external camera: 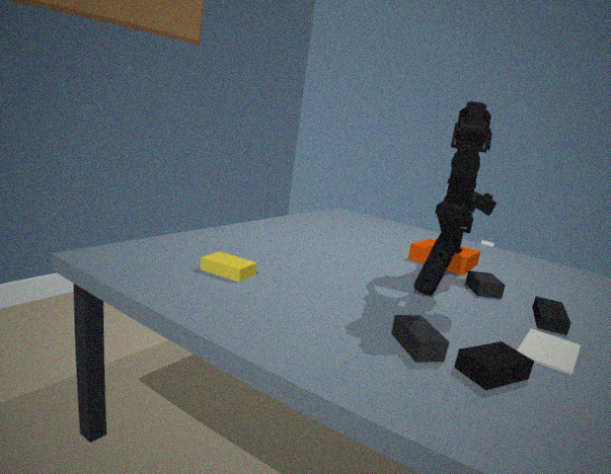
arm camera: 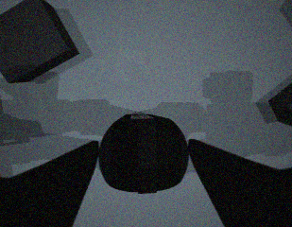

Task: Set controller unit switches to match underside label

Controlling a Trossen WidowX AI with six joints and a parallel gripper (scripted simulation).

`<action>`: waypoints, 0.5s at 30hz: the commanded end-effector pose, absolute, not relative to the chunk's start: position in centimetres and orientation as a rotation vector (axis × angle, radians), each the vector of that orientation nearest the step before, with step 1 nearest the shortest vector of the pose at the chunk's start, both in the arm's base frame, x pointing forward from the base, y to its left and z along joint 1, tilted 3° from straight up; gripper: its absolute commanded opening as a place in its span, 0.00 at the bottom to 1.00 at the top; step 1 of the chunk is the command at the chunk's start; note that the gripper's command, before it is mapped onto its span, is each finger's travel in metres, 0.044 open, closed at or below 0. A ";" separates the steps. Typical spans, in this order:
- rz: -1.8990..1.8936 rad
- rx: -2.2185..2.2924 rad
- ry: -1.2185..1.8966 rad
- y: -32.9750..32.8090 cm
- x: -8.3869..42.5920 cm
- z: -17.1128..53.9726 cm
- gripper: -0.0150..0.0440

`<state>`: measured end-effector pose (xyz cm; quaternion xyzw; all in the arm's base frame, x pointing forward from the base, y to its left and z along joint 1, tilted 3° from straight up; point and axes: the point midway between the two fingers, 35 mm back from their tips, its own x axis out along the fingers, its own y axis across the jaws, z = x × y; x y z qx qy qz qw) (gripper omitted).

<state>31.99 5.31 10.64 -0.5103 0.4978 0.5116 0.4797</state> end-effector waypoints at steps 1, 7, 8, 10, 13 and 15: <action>1.255 -1.234 1.218 5.8 31.9 10.2 0.83; 1.255 -1.234 1.218 6.2 31.8 10.1 0.83; 1.255 -1.234 1.218 6.3 31.8 10.0 0.83; 1.255 -1.234 1.218 6.5 31.8 10.0 0.83; 1.255 -1.234 1.218 6.7 31.8 9.9 0.83; 1.255 -1.233 1.218 6.8 31.8 9.9 0.83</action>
